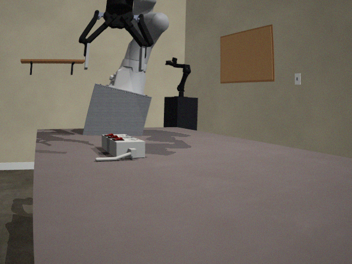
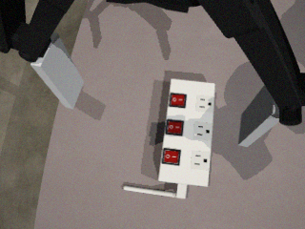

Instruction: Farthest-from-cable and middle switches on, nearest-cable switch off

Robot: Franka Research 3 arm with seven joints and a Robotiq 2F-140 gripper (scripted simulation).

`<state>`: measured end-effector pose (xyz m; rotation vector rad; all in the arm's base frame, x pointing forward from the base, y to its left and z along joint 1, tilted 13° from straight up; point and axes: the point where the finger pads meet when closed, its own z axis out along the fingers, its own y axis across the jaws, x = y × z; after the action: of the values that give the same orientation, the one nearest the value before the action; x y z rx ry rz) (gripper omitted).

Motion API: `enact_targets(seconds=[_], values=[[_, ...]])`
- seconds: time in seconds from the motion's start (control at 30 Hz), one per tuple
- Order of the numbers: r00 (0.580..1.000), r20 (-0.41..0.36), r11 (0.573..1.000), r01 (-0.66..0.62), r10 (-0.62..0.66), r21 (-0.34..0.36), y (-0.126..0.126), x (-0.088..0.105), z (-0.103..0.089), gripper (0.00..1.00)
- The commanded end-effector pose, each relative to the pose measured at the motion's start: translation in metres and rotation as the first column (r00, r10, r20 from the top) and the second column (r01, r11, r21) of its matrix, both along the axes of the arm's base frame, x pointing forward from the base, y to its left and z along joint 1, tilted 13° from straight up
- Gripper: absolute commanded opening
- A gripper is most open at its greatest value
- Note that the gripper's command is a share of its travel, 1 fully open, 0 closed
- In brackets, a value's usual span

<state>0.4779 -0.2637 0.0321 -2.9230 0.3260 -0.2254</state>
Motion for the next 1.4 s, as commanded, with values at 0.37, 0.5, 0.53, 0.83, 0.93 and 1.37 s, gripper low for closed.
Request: enact_targets(seconds=[0.37, 0.5, 0.53, 0.83, 0.93, 1.37], values=[[0.785, 0.118, 0.793, 0.606, -0.608, 0.057, -0.053, 0.032, 0.167, 1.00], [0.672, 0.128, 0.682, 0.727, -0.730, 0.078, -0.057, 0.033, 0.185, 1.00], [0.645, 0.127, 0.656, 0.750, -0.753, 0.081, -0.057, 0.032, 0.186, 1.00], [0.436, 0.038, 0.438, 0.892, -0.899, 0.110, -0.042, 0.007, 0.092, 1.00], [0.392, -0.008, 0.388, 0.914, -0.920, 0.118, -0.034, -0.004, 0.058, 1.00], [0.000, -0.342, -0.040, 0.993, -0.940, 0.111, 0.036, -0.061, -0.080, 1.00]])
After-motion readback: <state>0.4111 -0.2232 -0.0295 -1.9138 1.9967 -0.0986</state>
